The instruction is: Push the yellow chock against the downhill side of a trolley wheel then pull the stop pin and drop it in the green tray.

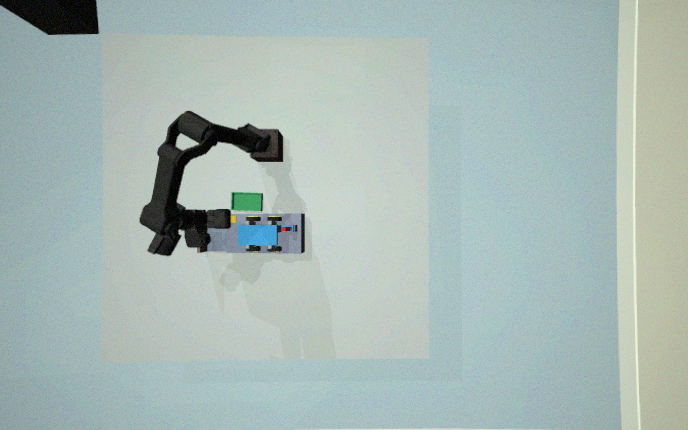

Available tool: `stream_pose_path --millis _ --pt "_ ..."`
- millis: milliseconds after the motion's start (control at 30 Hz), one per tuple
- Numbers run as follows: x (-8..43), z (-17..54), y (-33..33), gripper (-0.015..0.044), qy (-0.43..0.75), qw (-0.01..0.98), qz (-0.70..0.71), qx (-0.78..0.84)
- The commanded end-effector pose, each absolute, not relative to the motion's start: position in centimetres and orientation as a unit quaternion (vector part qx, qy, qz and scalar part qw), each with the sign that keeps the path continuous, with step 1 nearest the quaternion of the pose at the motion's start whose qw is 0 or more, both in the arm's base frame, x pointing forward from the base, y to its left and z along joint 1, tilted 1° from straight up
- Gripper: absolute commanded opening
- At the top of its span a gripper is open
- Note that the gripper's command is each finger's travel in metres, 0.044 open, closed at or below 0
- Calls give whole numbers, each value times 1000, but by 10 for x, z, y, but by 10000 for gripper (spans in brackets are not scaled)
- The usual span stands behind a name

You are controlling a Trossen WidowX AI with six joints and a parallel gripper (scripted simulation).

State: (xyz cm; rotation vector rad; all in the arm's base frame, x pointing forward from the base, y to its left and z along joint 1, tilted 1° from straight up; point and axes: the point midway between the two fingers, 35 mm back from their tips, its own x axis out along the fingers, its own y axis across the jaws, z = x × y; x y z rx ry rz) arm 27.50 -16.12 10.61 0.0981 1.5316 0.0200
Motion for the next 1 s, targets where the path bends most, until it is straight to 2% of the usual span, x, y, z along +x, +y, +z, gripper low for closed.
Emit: stream_pose_path --millis 0,967 --pt "275 93 -160 0 696 717 11 50" --pt "278 45 -153 0 696 717 11 50"
